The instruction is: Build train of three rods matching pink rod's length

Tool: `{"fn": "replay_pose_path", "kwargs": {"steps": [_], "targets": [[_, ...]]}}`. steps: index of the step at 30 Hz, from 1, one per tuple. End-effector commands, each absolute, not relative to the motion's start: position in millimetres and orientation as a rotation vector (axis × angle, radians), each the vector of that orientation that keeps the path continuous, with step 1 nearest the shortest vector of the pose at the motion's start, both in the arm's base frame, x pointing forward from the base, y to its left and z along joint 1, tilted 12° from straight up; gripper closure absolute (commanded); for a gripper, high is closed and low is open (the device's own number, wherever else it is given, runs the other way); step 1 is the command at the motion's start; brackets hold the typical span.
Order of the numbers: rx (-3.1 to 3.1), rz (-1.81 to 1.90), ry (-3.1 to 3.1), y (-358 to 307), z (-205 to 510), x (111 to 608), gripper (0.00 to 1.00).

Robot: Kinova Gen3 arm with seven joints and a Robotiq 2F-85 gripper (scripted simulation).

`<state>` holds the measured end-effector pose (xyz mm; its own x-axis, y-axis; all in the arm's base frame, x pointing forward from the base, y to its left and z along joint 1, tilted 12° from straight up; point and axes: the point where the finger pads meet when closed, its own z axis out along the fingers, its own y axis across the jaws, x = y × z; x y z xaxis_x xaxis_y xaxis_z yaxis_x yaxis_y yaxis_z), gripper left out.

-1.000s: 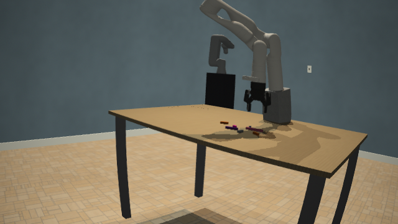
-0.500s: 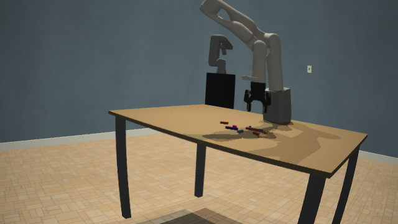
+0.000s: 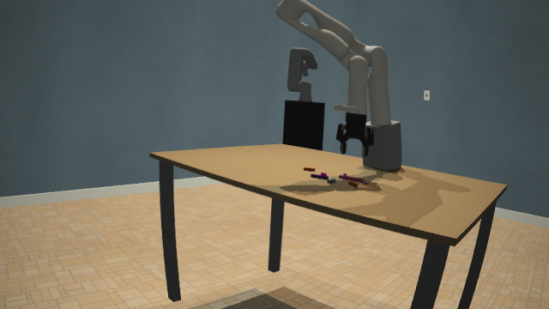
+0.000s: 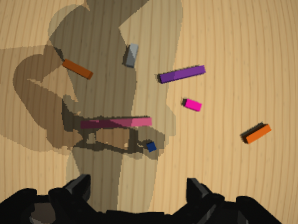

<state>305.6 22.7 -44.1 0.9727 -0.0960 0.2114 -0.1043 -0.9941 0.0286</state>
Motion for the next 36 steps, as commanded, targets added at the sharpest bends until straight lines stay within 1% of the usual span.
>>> {"fn": "replay_pose_path", "kwargs": {"steps": [1,36], "targets": [[3.081,0.329,-0.156,22.7,-43.8,305.9,0.00],[3.081,0.330,-0.193,22.7,-43.8,305.9,0.00]]}}
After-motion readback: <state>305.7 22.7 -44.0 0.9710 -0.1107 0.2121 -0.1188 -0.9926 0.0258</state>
